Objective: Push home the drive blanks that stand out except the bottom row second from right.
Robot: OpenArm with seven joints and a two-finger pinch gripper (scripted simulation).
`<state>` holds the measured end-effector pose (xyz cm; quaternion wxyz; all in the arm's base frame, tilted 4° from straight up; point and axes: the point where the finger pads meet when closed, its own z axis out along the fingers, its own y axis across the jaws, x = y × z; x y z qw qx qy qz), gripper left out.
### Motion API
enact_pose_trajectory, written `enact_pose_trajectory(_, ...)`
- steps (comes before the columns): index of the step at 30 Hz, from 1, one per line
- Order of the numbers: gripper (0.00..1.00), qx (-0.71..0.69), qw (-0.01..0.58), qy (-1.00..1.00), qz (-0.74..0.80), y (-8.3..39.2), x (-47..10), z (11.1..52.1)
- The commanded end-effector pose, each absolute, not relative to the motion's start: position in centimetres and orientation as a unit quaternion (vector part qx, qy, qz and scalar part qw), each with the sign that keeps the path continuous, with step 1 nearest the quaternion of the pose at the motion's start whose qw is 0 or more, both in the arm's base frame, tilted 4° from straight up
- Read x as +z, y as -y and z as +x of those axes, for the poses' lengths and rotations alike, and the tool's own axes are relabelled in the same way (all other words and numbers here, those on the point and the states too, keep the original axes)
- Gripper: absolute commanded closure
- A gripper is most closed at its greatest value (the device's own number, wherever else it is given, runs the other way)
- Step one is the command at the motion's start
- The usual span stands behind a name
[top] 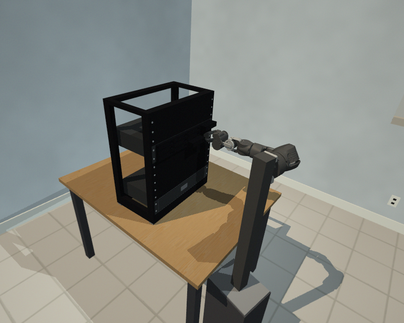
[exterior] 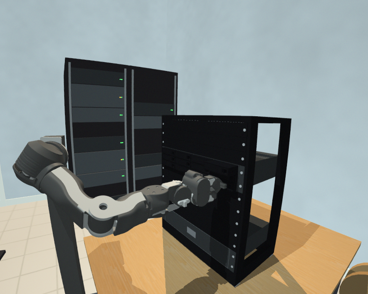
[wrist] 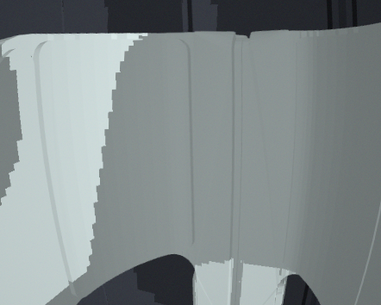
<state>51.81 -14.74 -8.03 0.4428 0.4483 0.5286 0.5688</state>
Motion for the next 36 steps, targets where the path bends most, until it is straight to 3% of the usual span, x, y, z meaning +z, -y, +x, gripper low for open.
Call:
enact_pose_trajectory(1,1.0,0.583,0.43,-0.538,0.432,13.04,-7.58,51.74)
enact_pose_trajectory(36,1.0,0.583,0.43,-0.538,0.432,12.75,-7.52,51.98)
